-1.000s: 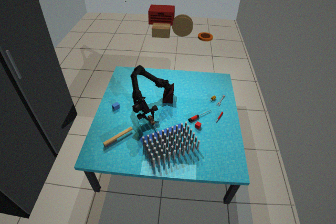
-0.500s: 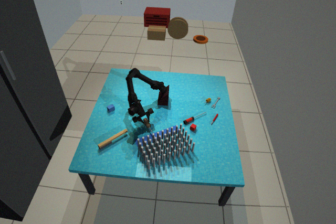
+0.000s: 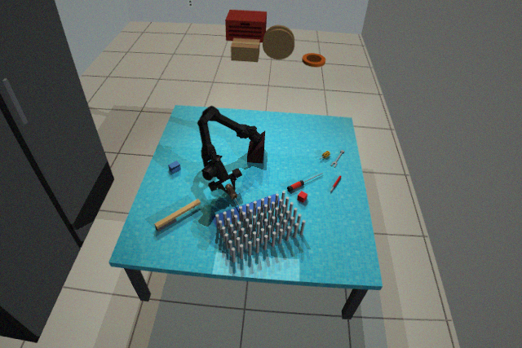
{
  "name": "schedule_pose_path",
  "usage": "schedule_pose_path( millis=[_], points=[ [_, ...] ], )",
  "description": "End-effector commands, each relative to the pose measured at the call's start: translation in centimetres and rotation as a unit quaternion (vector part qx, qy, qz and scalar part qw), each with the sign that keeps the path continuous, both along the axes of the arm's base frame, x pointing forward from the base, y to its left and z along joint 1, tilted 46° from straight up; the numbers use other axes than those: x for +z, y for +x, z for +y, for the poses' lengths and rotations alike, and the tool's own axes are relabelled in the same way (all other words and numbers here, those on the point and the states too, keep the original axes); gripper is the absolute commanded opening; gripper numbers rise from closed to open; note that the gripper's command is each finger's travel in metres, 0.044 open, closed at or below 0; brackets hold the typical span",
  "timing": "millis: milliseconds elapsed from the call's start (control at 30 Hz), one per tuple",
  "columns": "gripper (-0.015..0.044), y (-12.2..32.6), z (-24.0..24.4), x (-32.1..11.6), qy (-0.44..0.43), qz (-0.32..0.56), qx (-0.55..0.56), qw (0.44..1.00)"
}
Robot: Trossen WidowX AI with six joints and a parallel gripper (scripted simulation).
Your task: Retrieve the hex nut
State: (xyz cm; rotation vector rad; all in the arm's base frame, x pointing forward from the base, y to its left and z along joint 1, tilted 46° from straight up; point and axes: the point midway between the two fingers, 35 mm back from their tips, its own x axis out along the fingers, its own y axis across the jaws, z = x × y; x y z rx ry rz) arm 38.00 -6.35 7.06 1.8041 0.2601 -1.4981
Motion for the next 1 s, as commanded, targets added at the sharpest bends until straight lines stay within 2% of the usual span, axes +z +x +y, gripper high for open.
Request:
schedule_pose_path(
  millis=[0, 967],
  points=[
    [0.0000, 0.5, 0.3, 0.1, 0.000, -0.005, -0.001, 1.000],
    [0.0000, 2.2, 1.3, -0.6, 0.001, -0.006, 0.000, 1.000]
  ],
)
